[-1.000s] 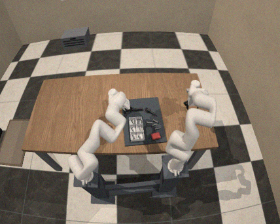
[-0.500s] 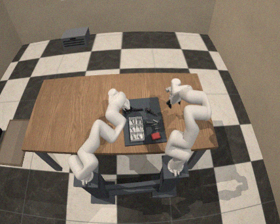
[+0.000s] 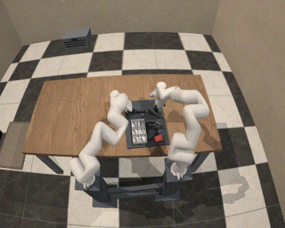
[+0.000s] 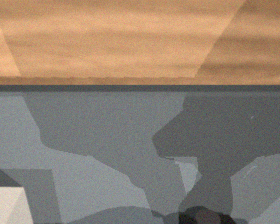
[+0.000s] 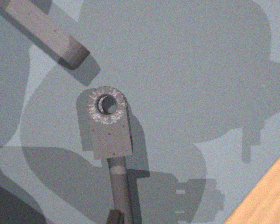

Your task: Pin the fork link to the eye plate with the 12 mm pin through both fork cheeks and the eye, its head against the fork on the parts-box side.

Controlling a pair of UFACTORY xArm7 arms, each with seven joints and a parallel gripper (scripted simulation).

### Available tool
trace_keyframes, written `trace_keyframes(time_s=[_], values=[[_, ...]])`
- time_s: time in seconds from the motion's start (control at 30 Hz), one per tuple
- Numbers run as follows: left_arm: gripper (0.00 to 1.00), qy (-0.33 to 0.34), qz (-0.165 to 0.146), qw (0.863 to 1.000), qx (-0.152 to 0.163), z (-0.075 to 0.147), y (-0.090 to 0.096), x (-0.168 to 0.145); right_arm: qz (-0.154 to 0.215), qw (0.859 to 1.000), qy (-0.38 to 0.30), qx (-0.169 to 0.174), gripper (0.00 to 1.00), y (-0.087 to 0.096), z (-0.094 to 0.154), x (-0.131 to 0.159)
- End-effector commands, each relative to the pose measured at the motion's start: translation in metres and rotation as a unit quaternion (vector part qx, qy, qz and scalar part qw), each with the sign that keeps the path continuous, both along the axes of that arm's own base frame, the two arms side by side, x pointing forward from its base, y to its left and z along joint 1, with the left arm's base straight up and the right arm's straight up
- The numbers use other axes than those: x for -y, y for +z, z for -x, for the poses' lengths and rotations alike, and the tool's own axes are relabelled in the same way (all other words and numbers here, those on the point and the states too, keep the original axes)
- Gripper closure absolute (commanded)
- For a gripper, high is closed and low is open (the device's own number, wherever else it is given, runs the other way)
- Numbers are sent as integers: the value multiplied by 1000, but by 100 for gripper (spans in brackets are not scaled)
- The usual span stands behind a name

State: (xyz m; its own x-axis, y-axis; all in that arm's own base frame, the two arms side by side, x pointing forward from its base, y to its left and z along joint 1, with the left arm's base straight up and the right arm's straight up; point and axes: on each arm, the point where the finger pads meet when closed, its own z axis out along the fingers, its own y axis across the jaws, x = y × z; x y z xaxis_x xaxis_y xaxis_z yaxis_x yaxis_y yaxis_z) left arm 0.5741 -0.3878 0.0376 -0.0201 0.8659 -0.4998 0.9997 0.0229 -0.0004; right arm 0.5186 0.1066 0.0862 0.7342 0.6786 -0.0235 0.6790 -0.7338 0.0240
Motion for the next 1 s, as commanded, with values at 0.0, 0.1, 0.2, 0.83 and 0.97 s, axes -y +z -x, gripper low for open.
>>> trace_keyframes(time_s=[0.0,0.1,0.2,0.83,0.97], values=[[100,0,1,1000,2,-1,3,0,-13,998,59,2,0,-8,0,-55],[100,0,1,1000,2,-1,3,0,-17,997,74,2,0,-10,2,-68],[100,0,1,1000,2,-1,3,0,-17,997,74,2,0,-10,2,-68],[100,0,1,1000,2,-1,3,0,-17,997,74,2,0,-10,2,-68],[100,0,1,1000,2,-1,3,0,-17,997,74,2,0,-10,2,-68]])
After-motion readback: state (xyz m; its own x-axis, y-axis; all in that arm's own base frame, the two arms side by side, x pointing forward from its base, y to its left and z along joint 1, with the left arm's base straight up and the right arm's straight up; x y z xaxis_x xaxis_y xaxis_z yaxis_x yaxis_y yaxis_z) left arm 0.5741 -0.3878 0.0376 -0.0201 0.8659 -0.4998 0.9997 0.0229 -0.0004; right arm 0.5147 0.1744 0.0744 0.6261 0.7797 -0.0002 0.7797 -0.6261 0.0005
